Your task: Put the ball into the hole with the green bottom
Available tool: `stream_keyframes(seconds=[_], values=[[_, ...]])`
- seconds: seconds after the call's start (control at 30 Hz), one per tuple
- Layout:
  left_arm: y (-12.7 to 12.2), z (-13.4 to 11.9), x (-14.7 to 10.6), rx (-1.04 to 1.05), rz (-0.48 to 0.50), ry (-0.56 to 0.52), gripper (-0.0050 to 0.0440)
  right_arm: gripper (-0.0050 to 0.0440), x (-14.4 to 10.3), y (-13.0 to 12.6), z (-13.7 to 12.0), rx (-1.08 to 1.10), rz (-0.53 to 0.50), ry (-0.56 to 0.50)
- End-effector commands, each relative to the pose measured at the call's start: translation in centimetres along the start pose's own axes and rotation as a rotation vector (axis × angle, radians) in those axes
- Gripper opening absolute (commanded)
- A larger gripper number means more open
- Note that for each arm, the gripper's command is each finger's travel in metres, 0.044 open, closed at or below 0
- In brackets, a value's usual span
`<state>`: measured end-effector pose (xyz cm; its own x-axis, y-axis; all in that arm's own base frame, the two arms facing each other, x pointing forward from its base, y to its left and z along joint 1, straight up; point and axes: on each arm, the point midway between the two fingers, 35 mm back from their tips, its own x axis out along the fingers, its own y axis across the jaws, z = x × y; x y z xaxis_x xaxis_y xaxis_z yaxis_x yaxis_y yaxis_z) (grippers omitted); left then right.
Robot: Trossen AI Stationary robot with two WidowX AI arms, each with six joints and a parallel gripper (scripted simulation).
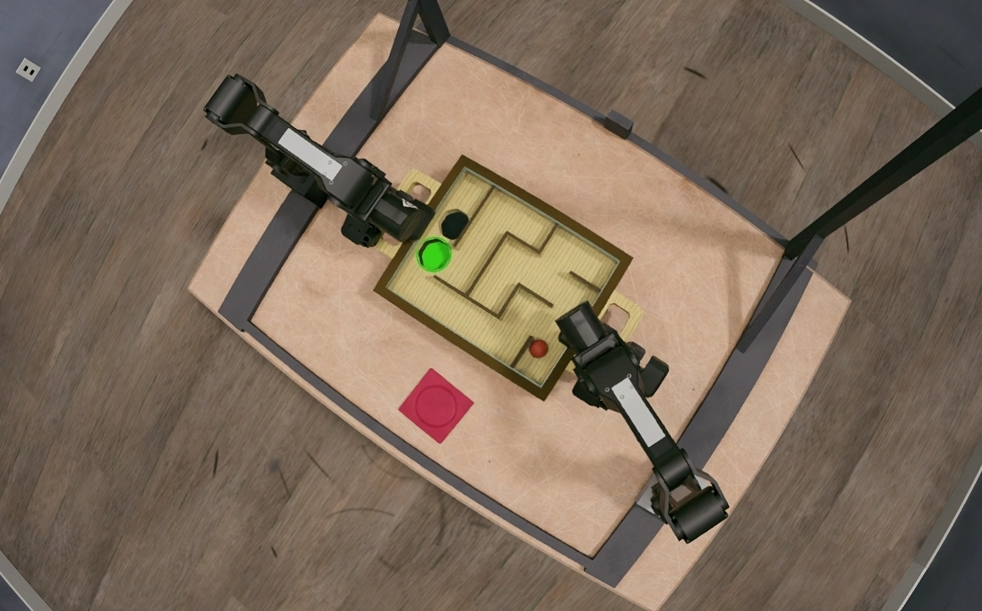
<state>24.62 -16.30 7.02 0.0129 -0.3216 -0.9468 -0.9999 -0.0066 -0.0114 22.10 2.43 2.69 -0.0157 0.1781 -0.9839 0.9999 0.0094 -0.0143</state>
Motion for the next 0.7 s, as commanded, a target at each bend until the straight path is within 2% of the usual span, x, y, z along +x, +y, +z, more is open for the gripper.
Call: stream_keyframes(seconds=[0.0, 0.03, 0.1, 0.17, 0.27, 0.3, 0.33, 0.4, 0.43, 0.47, 0.67], values=[[-0.2, -1.1, -1.3, 0.013, -0.036, 0.034, -0.0050, -0.0050, -1.1, 0.6, -0.4, -0.009, 0.033, -0.001], [-0.5, -1.4, -1.6, 0.014, -0.045, 0.006, -0.0050, -0.0050, -1.2, 0.7, -0.6, -0.009, 0.042, -0.028], [-0.7, -1.7, -1.9, 0.001, 0.001, -0.016, -0.0050, -0.0050, 0.2, -0.2, -0.4, -0.012, 0.058, -0.045], [-0.5, -1.6, -1.3, 0.004, -0.013, -0.034, -0.0050, -0.0050, -0.5, 0.2, -0.8, -0.011, 0.051, -0.059], [-1.0, -2.2, -2.4, -0.007, 0.025, -0.055, -0.0050, -0.0050, 0.9, -0.4, -0.6, -0.016, 0.086, -0.082], [-0.6, -1.9, -1.8, -0.001, 0.001, -0.063, -0.0050, -0.0050, -0.1, 0.2, -0.8, -0.013, 0.069, -0.090], [-0.7, -2.1, -2.0, -0.005, 0.017, -0.066, -0.0050, -0.0050, 0.4, -0.1, -0.7, -0.014, 0.074, -0.093], [-0.9, -2.0, -2.6, 0.000, 0.024, -0.027, -0.0050, -0.0050, 0.6, -0.2, -0.4, -0.015, 0.085, -0.061], [0.0, -1.2, -1.5, 0.006, 0.003, -0.020, -0.0050, -0.0050, -0.5, 0.6, -0.6, -0.011, 0.063, -0.045], [-1.0, -2.0, -3.1, -0.001, 0.027, -0.006, -0.0050, -0.0050, 0.9, -0.3, -0.2, -0.017, 0.095, -0.043], [-0.9, -2.0, -3.1, -0.003, 0.028, 0.000, -0.0050, -0.0050, 0.8, -0.1, -0.2, -0.018, 0.101, -0.034]])
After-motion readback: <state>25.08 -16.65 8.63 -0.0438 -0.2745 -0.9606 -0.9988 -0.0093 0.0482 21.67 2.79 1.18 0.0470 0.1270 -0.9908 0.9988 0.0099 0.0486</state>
